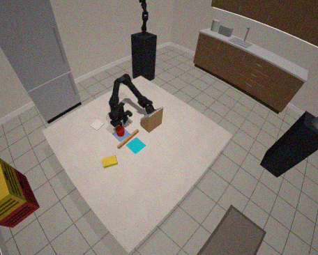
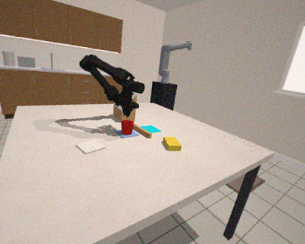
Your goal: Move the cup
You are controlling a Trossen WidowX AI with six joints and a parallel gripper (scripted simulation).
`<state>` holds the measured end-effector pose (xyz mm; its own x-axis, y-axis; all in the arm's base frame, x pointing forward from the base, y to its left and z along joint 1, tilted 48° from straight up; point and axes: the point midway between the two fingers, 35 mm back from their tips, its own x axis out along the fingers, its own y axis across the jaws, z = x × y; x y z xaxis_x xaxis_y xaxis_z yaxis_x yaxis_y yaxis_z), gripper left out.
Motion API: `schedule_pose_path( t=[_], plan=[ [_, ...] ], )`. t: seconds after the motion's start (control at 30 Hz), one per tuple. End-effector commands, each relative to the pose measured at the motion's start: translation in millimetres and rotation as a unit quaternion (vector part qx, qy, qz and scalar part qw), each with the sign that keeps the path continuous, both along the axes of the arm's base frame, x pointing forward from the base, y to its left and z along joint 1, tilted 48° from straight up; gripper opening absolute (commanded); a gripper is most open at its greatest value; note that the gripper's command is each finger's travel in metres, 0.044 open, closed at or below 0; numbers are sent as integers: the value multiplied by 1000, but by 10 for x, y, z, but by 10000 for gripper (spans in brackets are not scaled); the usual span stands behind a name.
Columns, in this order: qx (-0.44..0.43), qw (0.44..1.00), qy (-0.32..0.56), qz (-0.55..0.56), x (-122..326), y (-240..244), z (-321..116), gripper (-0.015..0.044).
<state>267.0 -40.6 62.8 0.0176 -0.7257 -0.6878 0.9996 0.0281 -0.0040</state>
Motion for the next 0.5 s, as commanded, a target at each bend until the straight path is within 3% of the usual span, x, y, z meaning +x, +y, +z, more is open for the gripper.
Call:
schedule_pose_path(
  t=[0.0,0.47],
  plan=[
    [-9,1000,-5,-7,11,-8,21,148],
    [-8,1000,-5,-6,31,-149,-121,148]
  ],
)
